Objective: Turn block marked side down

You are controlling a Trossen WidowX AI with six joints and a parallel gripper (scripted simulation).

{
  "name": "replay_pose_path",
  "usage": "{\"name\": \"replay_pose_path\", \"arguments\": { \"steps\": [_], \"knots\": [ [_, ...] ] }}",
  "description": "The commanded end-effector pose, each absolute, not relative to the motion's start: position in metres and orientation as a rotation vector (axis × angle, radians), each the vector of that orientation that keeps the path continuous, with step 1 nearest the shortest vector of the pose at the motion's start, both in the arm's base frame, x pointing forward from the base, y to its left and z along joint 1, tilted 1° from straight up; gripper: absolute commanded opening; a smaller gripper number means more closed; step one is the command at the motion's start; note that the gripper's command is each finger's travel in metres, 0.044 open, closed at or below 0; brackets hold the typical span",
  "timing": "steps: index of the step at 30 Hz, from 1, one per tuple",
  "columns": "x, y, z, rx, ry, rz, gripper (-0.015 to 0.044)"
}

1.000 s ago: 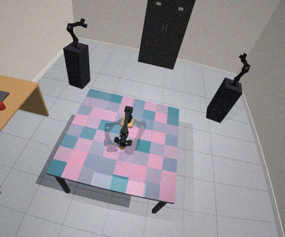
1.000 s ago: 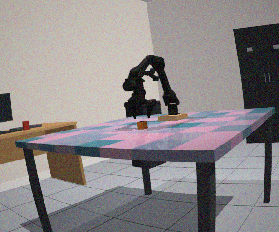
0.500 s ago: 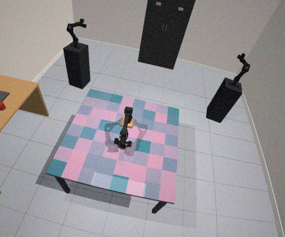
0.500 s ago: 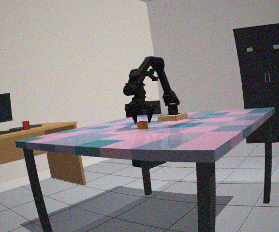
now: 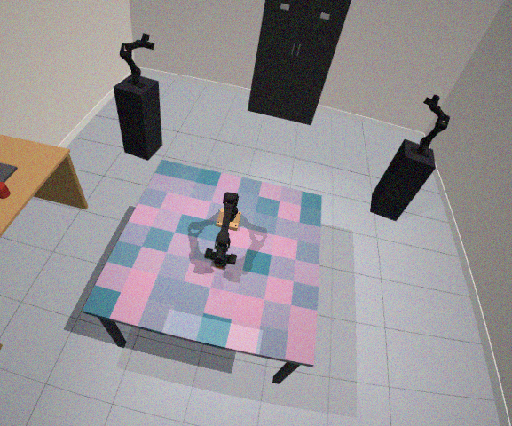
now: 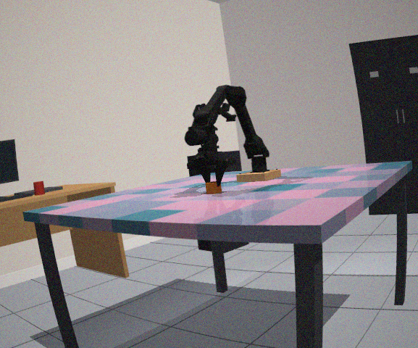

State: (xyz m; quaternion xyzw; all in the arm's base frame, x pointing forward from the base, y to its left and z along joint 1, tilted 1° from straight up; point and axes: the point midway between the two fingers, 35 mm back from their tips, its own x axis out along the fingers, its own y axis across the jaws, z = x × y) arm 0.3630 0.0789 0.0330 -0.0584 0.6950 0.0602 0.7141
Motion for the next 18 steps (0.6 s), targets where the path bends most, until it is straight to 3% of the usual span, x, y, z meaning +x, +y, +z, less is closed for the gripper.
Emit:
{"name": "replay_pose_path", "arguments": {
  "steps": [1,14,18],
  "knots": [
    [0.363,0.079,0.032,-0.128,1.54,0.13,0.017],
    [0.363,0.079,0.032,-0.128,1.54,0.13,0.0084],
    [0.363,0.079,0.051,-0.128,1.54,0.13,0.0]
  ]
}}
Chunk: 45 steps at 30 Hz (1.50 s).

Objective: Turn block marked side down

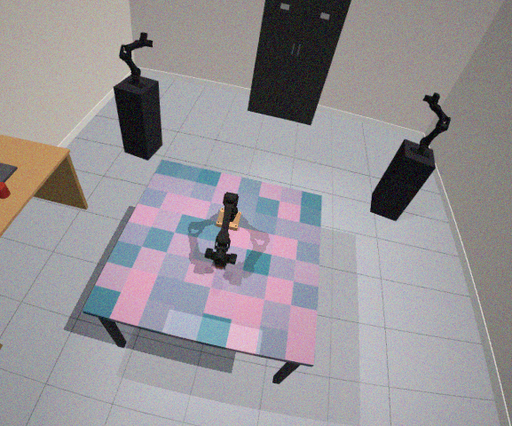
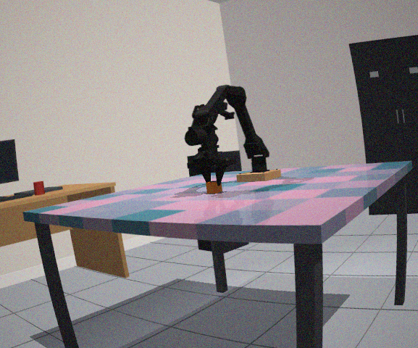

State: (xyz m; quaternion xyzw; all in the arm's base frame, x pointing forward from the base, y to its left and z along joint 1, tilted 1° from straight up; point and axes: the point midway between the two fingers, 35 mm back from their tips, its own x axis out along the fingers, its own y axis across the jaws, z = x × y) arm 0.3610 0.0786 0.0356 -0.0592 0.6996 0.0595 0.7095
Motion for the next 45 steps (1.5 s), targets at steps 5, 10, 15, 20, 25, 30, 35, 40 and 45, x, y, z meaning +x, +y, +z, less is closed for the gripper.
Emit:
{"name": "replay_pose_path", "arguments": {
  "steps": [5,10,15,20,25,30,35,40,45],
  "knots": [
    [0.3624,0.0788,0.0625,-0.128,1.54,0.13,0.0],
    [0.3629,0.0789,0.0614,-0.127,1.518,0.131,0.0],
    [0.3643,0.0793,0.0583,-0.122,1.444,0.135,0.0],
    [0.3651,0.0795,0.0559,-0.116,1.37,0.138,0.0],
    [0.3651,0.0796,0.0542,-0.111,1.296,0.141,0.0],
    [0.3643,0.0795,0.0531,-0.104,1.222,0.144,0.0],
    [0.3627,0.0791,0.0526,-0.098,1.149,0.146,0.0],
    [0.3602,0.0786,0.0528,-0.091,1.075,0.148,0.0],
    [0.358,0.0781,0.0533,-0.085,1.024,0.15,0.0]
  ]
}}
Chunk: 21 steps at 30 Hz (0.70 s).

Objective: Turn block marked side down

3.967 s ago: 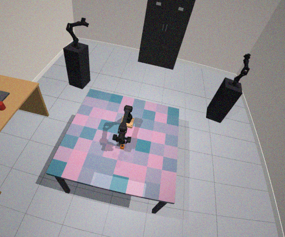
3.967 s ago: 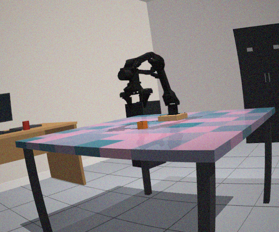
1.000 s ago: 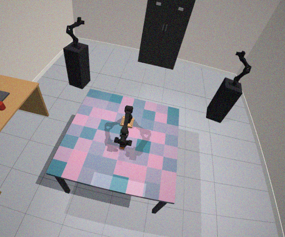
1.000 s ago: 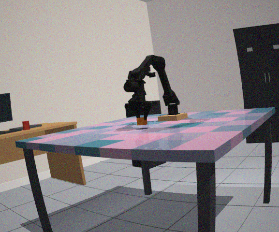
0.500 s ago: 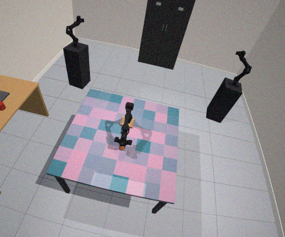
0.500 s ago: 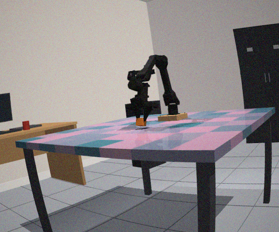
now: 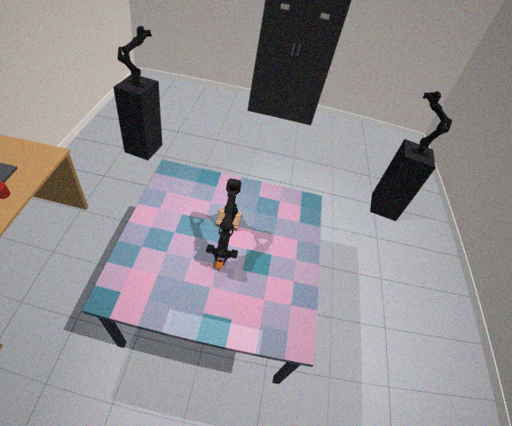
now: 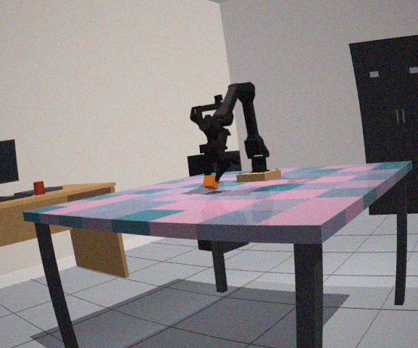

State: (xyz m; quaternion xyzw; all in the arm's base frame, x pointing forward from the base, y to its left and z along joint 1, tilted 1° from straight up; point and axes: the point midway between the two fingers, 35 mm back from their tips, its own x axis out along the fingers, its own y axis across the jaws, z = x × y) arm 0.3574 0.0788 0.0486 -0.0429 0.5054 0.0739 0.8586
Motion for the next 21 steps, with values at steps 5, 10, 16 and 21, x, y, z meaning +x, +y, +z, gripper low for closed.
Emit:
{"name": "replay_pose_path", "arguments": {
  "steps": [5,10,16,21],
  "knots": [
    [0.359,0.078,0.052,-0.085,1.014,0.15,0.0],
    [0.365,0.08,0.041,-0.08,0.94,0.153,0.0],
    [0.37,0.081,0.03,-0.073,0.849,0.156,0.0],
    [0.371,0.081,0.024,-0.067,0.773,0.158,0.0]
  ]
}}
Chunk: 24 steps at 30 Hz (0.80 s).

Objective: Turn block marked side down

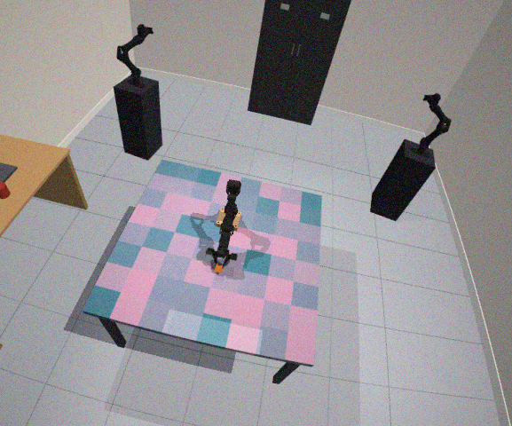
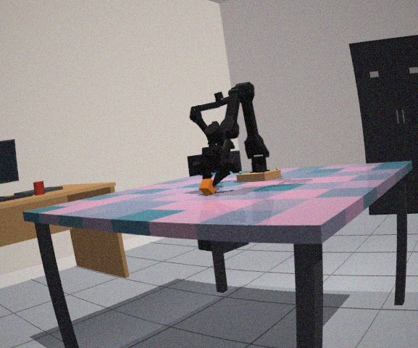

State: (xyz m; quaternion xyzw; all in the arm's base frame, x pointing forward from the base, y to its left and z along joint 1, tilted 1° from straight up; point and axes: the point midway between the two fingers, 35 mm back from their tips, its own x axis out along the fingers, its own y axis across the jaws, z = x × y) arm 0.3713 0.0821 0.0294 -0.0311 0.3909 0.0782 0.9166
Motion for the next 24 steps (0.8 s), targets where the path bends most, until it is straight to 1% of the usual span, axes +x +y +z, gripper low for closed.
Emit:
{"name": "replay_pose_path", "arguments": {
  "steps": [1,17,24],
  "knots": [
    [0.371,0.081,0.023,-0.066,0.758,0.158,0.0],
    [0.357,0.078,0.021,-0.044,0.519,0.161,0.0],
    [0.356,0.078,0.023,-0.041,0.478,0.162,0.0]
  ]
}}
